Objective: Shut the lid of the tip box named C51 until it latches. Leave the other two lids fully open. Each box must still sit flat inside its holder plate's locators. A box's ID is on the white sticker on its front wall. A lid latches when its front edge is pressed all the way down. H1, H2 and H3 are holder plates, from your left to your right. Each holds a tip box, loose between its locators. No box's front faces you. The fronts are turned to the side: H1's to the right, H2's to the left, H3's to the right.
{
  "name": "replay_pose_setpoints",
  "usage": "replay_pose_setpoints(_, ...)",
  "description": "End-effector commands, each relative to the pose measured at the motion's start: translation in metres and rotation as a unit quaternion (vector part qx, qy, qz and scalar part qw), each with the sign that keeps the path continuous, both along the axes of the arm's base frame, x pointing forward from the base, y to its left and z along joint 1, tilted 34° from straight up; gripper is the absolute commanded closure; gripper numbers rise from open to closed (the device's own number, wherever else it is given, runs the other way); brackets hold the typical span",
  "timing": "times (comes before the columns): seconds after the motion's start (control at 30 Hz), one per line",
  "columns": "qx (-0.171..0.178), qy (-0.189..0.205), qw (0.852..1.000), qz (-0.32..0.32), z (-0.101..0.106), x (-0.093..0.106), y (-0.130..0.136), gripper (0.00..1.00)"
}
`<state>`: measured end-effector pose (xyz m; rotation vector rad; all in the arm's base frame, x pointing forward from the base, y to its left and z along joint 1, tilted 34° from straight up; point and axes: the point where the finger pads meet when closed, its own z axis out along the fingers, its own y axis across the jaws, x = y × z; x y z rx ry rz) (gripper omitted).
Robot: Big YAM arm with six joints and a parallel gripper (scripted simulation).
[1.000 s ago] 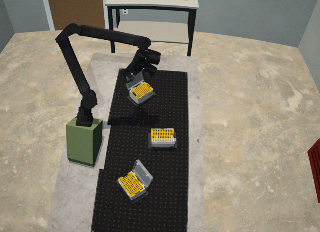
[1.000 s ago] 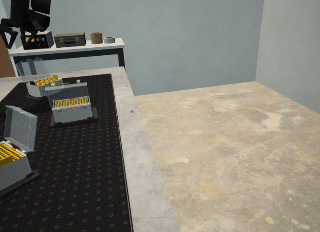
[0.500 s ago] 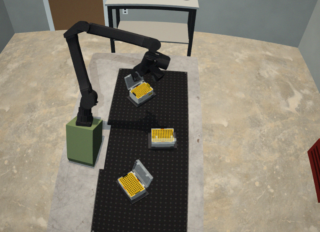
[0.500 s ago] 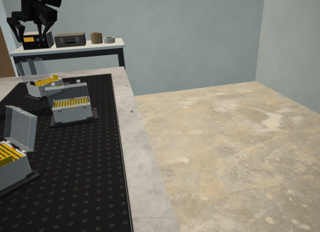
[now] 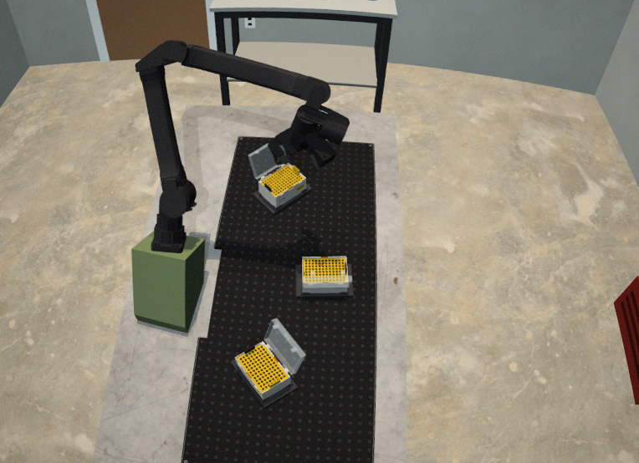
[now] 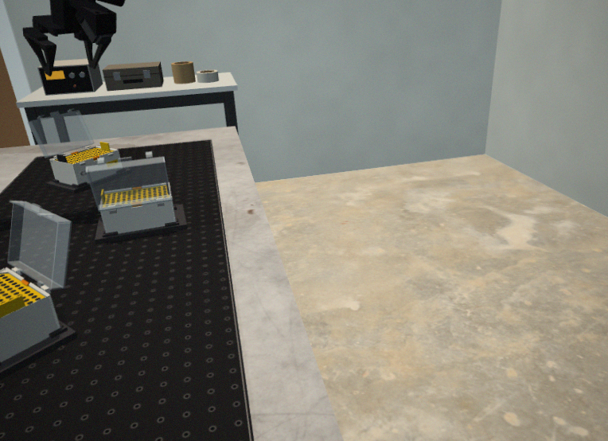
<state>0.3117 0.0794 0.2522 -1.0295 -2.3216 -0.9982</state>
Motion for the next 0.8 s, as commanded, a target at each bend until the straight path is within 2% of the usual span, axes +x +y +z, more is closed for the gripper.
replay_pose_setpoints(0.0, 0.000, 0.007, 1.000, 0.005, -0.015, 0.004, 0.013, 0.00)
replay_pose_setpoints(0.37, 0.000, 0.007, 1.000, 0.005, -0.061, 0.010, 0.043, 0.00)
replay_pose_setpoints(0.43, 0.000, 0.007, 1.000, 0.005, -0.061, 0.010, 0.043, 0.00)
replay_pose_setpoints(0.47, -0.001, -0.017, 1.000, 0.005, -0.049, 0.017, 0.046, 0.00)
replay_pose_setpoints(0.5, 0.000, 0.002, 1.000, 0.005, -0.066, 0.011, 0.049, 0.00)
replay_pose_setpoints(0.53, 0.000, 0.007, 1.000, 0.005, -0.073, 0.012, 0.051, 0.00)
replay_pose_setpoints(0.77, 0.000, 0.007, 1.000, 0.005, -0.102, 0.016, 0.070, 0.00)
